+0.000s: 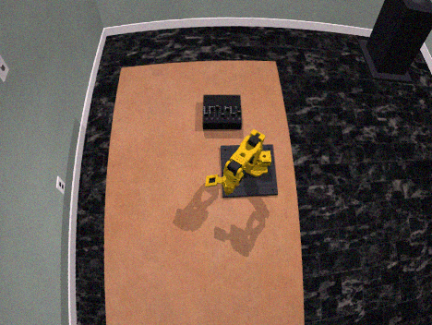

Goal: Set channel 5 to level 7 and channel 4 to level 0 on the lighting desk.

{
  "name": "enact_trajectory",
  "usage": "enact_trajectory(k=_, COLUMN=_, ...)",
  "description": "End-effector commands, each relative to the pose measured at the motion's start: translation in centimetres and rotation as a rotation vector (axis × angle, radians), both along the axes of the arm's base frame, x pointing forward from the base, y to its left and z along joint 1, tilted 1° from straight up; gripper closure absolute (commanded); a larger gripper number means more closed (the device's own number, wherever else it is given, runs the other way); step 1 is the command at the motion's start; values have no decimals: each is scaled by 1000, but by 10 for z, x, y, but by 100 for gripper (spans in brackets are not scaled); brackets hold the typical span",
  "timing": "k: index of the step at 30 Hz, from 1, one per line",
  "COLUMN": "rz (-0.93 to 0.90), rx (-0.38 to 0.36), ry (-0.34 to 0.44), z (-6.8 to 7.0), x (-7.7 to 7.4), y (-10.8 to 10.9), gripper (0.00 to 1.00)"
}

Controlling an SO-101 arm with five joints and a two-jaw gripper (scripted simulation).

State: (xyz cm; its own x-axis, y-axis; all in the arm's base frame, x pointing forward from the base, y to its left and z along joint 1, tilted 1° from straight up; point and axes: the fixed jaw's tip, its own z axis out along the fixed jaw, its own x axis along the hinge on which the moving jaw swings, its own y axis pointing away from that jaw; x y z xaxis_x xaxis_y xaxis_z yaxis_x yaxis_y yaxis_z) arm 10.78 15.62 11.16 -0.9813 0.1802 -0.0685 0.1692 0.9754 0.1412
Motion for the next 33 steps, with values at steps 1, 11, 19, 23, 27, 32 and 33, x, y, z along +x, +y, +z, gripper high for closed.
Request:
enact_trajectory(k=1, rz=-12, rx=6, ry=3, z=1, x=-4, y=0, gripper=100)
enact_trajectory(k=11, rz=-30, rx=10, ry=7, z=2, x=-6, y=2, gripper=100)
enact_trajectory(k=19, rz=-37, rx=11, ry=8, z=2, x=-7, y=2, gripper=100)
enact_trajectory(k=23, rz=-38, rx=11, ry=8, z=2, x=-7, y=2, gripper=100)
enact_trajectory(k=27, rz=-38, rx=11, ry=8, z=2, x=-7, y=2, gripper=100)
enact_trajectory(k=32, rz=-38, rx=11, ry=8, z=2, x=-7, y=2, gripper=100)
enact_trajectory(k=33, rz=-38, rx=11, ry=8, z=2, x=-7, y=2, gripper=100)
